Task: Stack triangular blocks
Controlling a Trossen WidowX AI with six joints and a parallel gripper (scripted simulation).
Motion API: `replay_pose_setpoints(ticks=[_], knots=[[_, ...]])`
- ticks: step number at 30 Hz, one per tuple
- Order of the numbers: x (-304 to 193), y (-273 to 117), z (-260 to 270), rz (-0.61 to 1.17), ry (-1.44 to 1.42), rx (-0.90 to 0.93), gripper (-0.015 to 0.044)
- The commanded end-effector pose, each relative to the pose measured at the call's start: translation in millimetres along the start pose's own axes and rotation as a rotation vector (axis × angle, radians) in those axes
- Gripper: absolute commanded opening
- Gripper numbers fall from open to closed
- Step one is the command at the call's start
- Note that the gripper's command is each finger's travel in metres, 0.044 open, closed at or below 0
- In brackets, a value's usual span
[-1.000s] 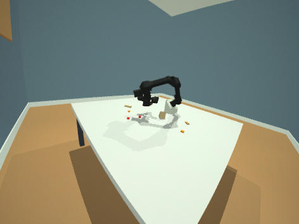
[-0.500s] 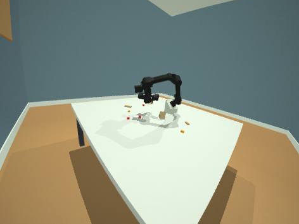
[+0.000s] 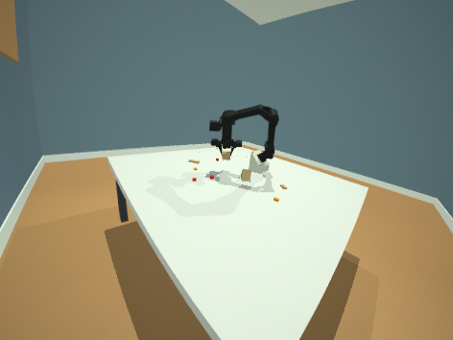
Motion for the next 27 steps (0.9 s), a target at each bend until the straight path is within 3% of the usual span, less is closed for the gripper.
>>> replay_pose_setpoints(ticks=[1, 10, 27], knots=[[-13, -3, 5, -0.114, -0.057, -0.048, 0.0], [-17, -6, 10, -0.155, -0.079, -0.069, 0.0], [-16, -40, 81, -0.154, -0.075, -0.065, 0.0]])
Point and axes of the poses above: the point midway between the two fingers, 35 mm back from their tips, its own y axis out along the fingers, its own z axis across the jaws, x = y × z, the point moved 9 cm from there along -y, back along the fingers
